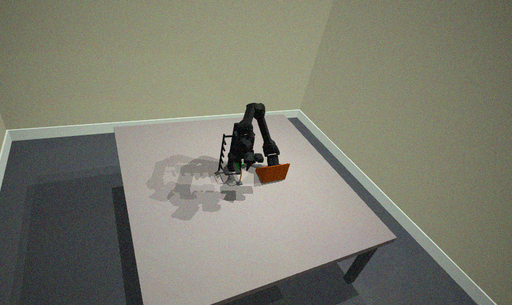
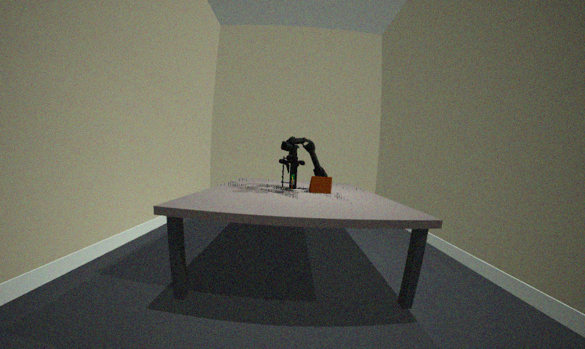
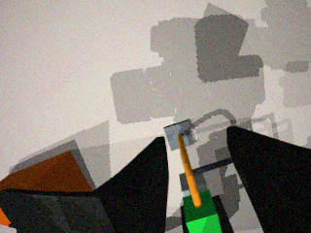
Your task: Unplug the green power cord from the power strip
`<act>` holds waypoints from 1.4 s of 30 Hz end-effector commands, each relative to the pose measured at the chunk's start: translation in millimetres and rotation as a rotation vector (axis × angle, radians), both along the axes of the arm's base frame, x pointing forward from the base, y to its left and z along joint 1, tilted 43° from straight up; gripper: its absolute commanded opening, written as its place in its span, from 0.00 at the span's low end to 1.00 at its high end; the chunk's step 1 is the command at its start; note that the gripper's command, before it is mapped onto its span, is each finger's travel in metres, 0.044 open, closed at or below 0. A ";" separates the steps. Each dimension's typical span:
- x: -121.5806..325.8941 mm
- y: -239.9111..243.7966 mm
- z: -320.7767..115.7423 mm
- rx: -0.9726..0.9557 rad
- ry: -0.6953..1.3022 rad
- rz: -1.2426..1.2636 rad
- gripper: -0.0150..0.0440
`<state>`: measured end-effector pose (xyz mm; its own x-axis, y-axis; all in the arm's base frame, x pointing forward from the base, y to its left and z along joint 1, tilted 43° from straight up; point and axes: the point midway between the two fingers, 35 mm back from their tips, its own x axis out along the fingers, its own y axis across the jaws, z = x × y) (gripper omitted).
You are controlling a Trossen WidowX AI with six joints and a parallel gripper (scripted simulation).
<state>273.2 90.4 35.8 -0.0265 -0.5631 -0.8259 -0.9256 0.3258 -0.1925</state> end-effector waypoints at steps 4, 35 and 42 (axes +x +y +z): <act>-17.3 -33.2 11.5 -0.119 0.165 0.100 0.53; -24.3 -59.2 35.5 -0.120 0.167 0.100 0.53; -25.5 -63.0 37.0 -0.121 0.167 0.100 0.53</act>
